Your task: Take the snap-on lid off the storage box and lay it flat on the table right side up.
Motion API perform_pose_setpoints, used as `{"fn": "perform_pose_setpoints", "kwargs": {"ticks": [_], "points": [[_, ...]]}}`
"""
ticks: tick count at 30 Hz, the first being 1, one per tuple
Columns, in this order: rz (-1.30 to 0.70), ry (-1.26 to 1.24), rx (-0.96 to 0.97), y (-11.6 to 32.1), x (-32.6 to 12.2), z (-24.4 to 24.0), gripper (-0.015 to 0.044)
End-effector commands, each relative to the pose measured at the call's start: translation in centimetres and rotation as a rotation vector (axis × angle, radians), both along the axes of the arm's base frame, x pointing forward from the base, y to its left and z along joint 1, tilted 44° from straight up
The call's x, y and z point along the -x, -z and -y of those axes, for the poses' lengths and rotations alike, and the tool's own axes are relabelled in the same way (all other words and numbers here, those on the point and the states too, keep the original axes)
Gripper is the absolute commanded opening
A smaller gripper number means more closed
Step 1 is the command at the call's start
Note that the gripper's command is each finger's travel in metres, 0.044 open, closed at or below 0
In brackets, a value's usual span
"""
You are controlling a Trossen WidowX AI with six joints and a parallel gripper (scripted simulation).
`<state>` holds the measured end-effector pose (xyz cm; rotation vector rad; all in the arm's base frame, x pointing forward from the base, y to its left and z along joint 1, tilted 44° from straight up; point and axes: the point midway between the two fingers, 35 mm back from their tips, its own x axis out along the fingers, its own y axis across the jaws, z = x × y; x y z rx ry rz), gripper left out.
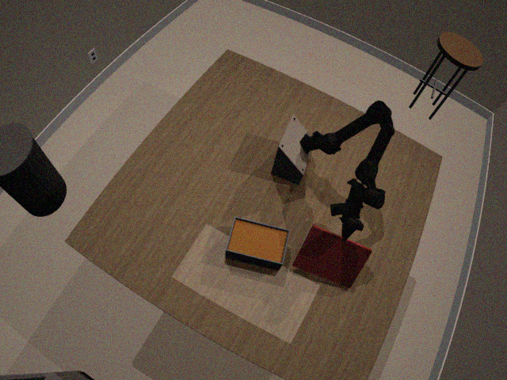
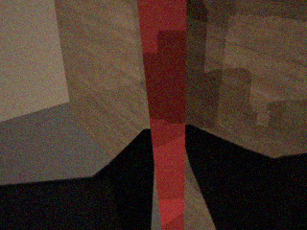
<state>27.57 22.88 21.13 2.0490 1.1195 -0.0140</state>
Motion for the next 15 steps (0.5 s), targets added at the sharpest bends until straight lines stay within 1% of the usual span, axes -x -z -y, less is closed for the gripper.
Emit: {"fn": "perform_pose_setpoints", "kwargs": {"ticks": [1, 15], "points": [[-0.002, 0.009, 0.004, 0.39, -0.15, -0.13, 0.0000], [-0.003, 0.009, 0.003, 1.19, 0.02, -0.89, 0.0000]]}}
